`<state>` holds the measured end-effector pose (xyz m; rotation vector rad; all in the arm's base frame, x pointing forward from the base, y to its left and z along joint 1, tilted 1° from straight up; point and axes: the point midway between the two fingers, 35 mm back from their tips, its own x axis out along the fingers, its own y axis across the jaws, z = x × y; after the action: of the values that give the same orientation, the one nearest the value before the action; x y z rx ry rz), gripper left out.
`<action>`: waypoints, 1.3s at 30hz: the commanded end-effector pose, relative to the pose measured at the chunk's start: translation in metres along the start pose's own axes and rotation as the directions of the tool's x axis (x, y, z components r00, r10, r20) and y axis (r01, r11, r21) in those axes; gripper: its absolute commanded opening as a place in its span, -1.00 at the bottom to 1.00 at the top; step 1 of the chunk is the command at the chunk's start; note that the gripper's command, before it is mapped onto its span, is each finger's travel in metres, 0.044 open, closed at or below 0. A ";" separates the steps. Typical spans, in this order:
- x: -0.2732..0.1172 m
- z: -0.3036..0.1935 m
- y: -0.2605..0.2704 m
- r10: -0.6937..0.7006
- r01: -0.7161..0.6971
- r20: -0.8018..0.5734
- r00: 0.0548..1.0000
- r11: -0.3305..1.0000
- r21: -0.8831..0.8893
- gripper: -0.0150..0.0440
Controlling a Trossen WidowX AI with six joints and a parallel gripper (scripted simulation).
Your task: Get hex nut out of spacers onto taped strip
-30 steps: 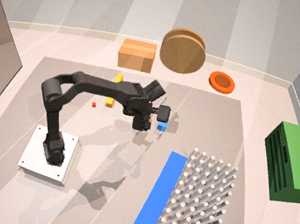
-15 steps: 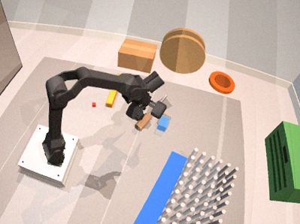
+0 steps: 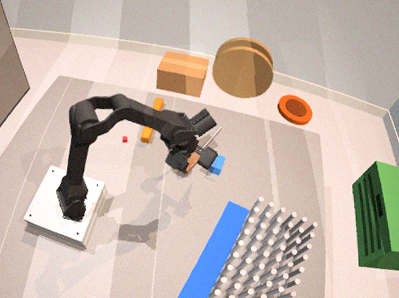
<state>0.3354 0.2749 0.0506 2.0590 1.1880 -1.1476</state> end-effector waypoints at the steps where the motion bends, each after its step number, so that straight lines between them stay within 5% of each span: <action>1: 0.000 -0.003 -0.001 -0.001 0.001 -0.005 1.000 1.000 -0.004 0.82; 5: 0.000 -0.003 -0.001 -0.001 0.001 -0.005 1.000 1.000 -0.004 0.47; 39: 0.037 0.016 0.000 -0.001 0.001 -0.005 1.000 1.000 -0.004 0.46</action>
<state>0.3402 0.2809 0.0161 2.0629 1.1932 -1.1320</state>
